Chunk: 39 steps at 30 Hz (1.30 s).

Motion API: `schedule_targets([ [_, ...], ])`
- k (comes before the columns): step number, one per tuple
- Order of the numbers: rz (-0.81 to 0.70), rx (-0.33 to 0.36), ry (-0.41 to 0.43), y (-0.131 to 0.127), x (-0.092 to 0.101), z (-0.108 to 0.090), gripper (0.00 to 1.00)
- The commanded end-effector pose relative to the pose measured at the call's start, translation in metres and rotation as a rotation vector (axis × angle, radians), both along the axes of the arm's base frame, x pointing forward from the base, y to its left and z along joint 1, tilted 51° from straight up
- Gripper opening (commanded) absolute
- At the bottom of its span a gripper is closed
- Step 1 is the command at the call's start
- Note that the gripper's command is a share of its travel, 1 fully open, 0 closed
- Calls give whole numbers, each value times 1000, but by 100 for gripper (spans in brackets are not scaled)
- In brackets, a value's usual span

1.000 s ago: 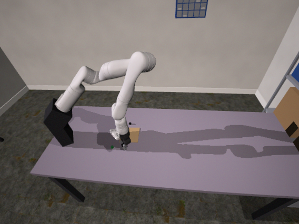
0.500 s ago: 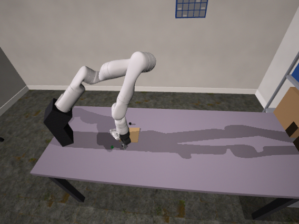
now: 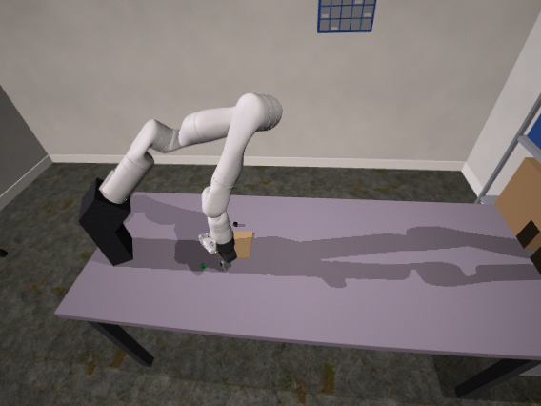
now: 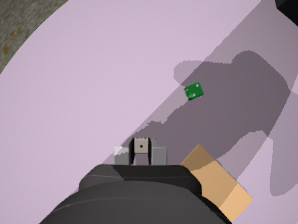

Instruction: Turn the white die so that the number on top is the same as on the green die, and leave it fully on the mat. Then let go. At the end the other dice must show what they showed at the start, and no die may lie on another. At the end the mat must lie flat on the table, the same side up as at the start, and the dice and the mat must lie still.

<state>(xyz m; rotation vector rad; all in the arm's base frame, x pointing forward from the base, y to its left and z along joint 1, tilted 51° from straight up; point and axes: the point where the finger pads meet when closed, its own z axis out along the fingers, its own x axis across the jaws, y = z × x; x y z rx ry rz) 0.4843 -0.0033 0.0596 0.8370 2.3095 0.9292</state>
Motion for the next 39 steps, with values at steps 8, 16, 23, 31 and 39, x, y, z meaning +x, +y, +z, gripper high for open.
schedule_targets([
  [8, -6, -2, -5, -2, 2, 0, 34],
  [16, -6, -2, -5, -5, -2, 4, 34],
  [23, -6, -2, -5, -12, -13, 15, 34],
  [31, -6, -2, -5, -26, -34, 35, 34],
  [39, -6, -2, -5, -34, -47, 48, 34],
])
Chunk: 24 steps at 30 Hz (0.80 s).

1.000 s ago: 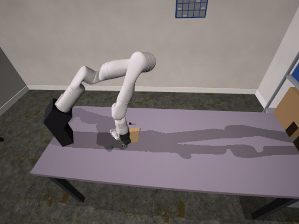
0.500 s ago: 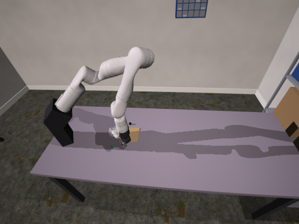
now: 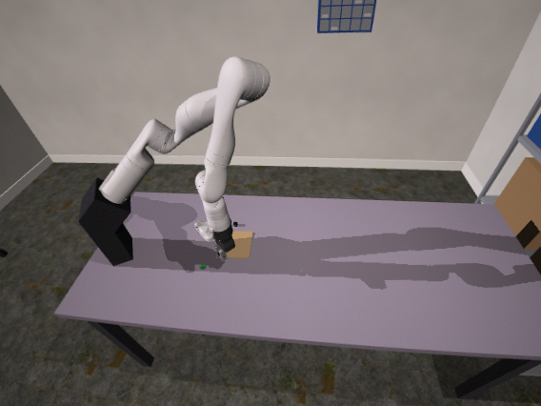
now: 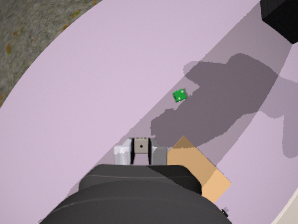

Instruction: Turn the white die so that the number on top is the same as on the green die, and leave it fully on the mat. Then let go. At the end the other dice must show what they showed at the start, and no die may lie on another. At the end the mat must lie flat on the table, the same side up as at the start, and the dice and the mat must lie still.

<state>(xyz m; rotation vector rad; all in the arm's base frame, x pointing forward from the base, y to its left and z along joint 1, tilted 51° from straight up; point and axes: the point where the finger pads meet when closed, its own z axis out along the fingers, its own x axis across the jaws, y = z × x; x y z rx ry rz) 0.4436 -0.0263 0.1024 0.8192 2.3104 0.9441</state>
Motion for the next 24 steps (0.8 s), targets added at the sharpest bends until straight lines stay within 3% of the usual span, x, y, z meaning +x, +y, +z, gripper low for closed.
schedule_targets([
  [1, -20, -7, 3, -13, -8, 7, 34],
  [24, -20, -8, 3, -21, -22, 21, 34],
])
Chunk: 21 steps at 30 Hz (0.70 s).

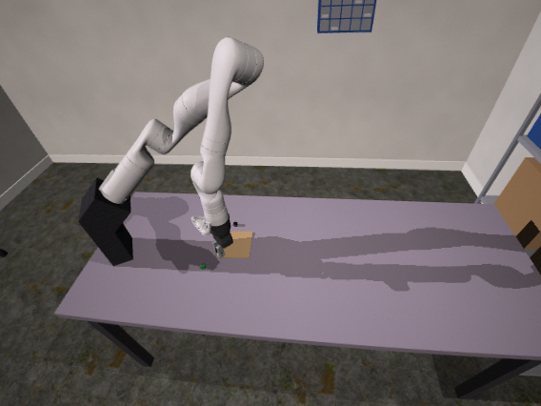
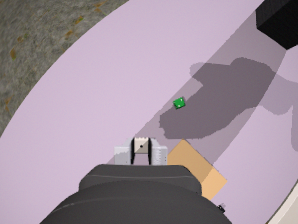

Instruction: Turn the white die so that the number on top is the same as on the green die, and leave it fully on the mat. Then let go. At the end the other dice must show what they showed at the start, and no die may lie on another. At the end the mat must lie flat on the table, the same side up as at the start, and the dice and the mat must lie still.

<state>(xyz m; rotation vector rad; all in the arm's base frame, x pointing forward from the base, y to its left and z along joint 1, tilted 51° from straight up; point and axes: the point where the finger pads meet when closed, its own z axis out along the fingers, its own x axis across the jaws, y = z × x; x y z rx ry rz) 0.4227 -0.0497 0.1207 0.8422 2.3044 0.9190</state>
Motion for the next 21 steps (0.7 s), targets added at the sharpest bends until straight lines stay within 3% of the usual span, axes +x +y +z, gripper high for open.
schedule_targets([
  [1, 3, 4, -3, 2, -1, 2, 34],
  [11, -3, 10, 1, 7, -1, 6, 34],
  [21, -78, 92, 52, 80, -5, 45, 34],
])
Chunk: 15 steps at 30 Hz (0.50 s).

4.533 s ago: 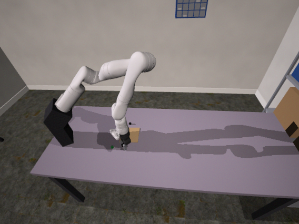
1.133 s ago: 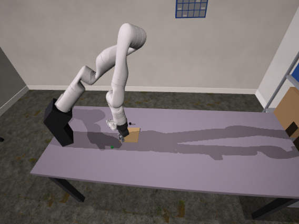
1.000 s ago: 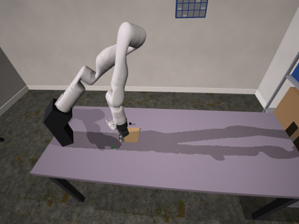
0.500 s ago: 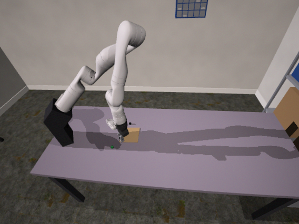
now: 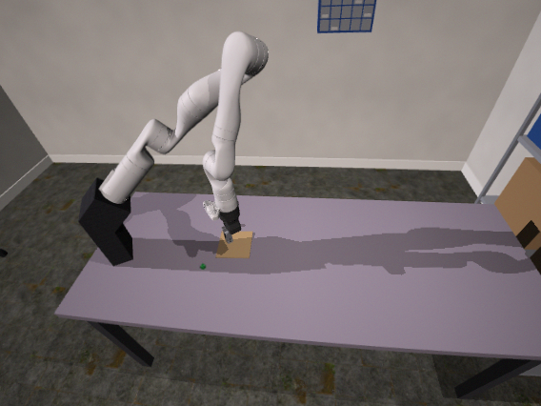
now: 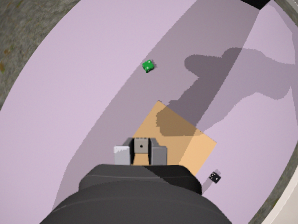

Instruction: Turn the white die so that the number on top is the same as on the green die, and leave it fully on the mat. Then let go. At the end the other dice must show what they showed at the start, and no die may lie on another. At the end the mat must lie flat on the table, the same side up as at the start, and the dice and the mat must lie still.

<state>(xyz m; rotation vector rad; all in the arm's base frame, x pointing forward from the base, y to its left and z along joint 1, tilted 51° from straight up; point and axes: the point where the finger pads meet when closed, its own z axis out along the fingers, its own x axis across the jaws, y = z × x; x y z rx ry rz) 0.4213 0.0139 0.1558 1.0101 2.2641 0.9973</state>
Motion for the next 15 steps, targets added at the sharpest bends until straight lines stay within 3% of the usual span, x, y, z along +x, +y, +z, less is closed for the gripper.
schedule_targets([
  [1, 6, -11, -1, 16, -3, 10, 34],
  [6, -30, 22, 22, 49, -11, 22, 34],
  [15, -36, 26, 24, 53, -12, 24, 34],
])
